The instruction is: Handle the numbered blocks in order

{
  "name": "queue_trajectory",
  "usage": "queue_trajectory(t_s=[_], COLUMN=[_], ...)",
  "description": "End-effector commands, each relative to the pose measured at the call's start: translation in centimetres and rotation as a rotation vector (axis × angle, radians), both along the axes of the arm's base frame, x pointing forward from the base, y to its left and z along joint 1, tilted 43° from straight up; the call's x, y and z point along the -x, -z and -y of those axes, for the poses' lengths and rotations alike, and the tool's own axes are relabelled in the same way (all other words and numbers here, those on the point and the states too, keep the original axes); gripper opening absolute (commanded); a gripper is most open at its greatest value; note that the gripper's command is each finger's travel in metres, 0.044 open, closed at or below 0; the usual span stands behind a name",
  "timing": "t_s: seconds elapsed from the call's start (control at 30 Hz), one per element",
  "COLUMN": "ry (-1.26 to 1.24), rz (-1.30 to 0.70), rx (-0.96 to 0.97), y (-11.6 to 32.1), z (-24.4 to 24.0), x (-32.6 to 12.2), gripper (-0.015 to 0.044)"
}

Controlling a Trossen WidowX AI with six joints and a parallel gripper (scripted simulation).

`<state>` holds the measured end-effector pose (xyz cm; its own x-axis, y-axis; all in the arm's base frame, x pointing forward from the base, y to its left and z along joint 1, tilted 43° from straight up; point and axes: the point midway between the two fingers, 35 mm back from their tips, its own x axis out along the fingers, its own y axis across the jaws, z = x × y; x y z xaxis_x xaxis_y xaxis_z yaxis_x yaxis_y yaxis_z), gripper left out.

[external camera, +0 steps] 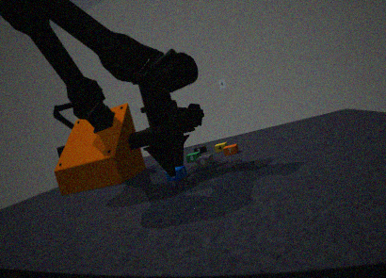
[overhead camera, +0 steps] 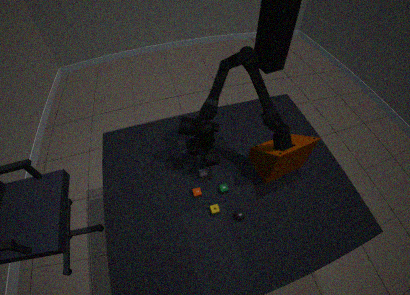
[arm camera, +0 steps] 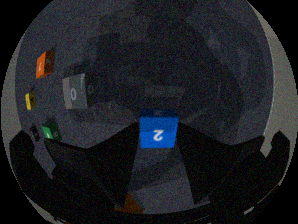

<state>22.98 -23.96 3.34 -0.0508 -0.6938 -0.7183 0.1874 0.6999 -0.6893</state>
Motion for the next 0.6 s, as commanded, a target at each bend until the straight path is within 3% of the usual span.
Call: queue_trajectory(t_s=[0.0, 0.2, 0.53, 0.57], ry=[-0.005, -0.005, -0.005, -0.004], rz=[-0.004, -0.004, -0.003, -0.002], rx=[-0.005, -0.005, -0.006, -0.007], y=[0.1, 0.1, -2.5, -2.7], z=[0.0, 0.0, -2.5, -2.7], x=[0.0, 0.0, -0.2, -0.2], gripper=[0.0251, 0.04, 0.04, 0.0374])
